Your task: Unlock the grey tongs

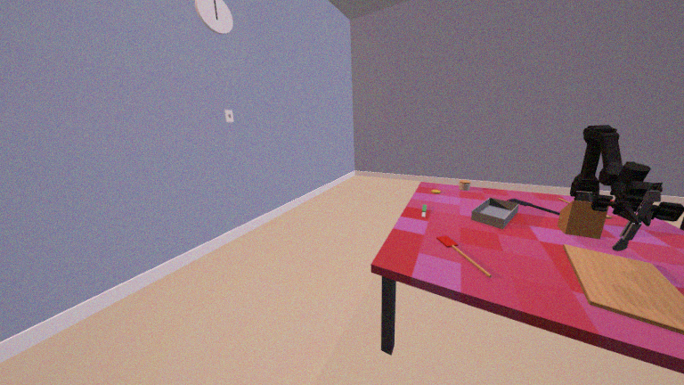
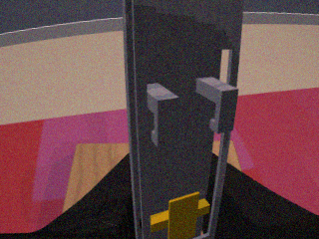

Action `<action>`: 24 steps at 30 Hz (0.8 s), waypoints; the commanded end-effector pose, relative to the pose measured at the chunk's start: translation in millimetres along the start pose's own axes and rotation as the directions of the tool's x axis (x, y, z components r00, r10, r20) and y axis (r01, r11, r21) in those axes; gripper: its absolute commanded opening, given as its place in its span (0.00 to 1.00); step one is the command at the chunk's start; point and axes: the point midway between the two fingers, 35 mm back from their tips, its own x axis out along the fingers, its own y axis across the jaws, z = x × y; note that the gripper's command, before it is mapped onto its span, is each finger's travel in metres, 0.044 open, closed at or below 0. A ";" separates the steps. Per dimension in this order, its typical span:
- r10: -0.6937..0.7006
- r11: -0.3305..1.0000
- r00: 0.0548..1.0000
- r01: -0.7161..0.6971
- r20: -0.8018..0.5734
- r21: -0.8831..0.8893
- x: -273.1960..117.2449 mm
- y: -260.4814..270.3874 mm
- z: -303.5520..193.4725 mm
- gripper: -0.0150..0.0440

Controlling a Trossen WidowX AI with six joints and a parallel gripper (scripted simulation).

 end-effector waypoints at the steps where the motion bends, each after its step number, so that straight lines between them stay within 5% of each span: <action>1: -0.002 1.000 1.000 0.002 0.019 -0.002 -1.6 -0.4 5.9 0.00; 24: -0.001 1.000 0.994 0.000 -0.110 -0.006 23.1 2.1 2.3 0.00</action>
